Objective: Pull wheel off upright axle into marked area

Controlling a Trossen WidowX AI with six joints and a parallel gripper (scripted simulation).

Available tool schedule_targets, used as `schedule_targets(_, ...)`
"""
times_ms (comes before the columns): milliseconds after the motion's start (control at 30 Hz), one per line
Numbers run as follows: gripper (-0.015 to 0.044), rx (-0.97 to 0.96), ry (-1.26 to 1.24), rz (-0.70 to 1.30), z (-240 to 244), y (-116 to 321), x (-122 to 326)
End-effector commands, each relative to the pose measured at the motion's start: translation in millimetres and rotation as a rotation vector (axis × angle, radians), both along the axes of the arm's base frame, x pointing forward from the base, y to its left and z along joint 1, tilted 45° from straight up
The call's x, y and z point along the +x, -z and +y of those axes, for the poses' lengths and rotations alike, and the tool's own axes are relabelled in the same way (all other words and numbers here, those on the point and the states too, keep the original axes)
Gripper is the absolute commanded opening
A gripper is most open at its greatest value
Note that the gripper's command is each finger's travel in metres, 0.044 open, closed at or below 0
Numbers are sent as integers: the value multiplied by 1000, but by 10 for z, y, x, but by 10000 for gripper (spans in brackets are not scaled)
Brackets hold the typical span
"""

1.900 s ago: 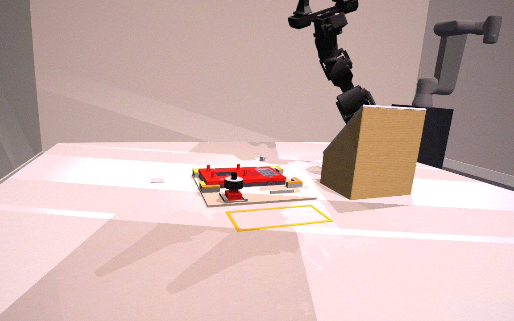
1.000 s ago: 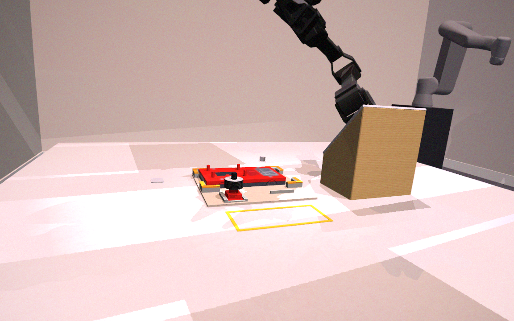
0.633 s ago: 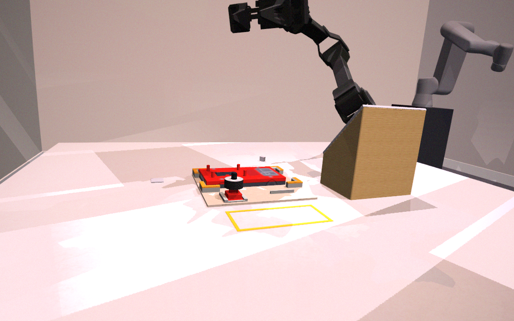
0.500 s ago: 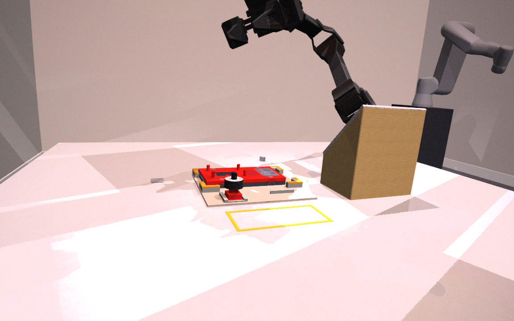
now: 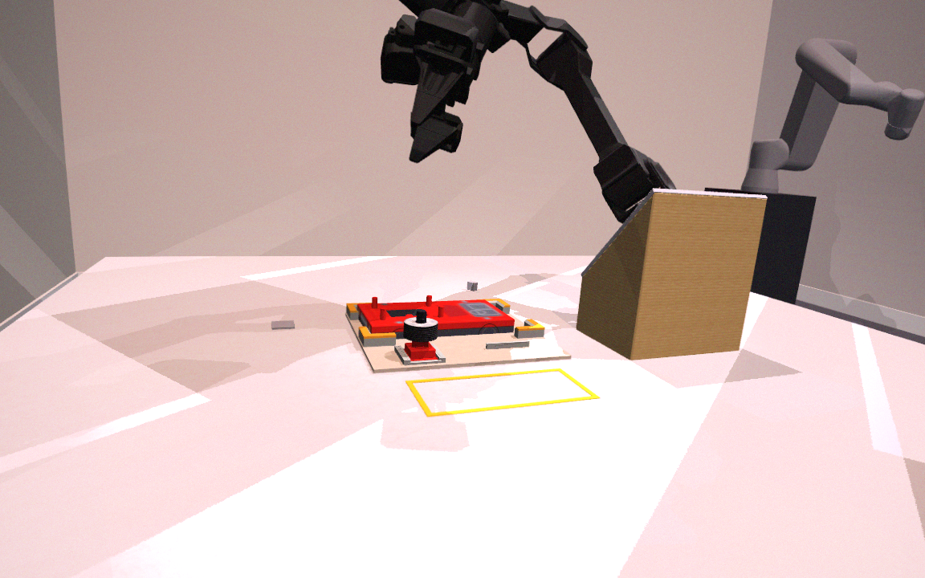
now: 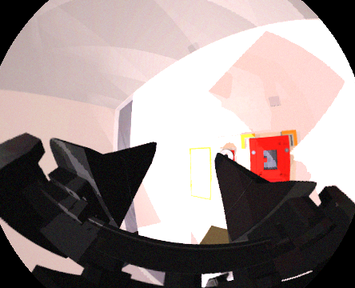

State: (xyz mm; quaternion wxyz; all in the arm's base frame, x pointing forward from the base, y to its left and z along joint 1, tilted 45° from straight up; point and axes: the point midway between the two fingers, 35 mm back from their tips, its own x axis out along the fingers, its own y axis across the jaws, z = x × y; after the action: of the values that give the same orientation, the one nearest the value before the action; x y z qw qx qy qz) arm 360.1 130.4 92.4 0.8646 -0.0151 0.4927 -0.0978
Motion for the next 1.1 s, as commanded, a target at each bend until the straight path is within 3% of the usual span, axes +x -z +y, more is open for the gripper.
schedule_targets(0, 300, 1, 617, -8, -376, 457, 121)
schedule_targets(400, 300, -78, 1332, -286, -820, 997, 153)
schedule_targets(1067, 300, -80, 1340, -292, -827, 1012, 72)
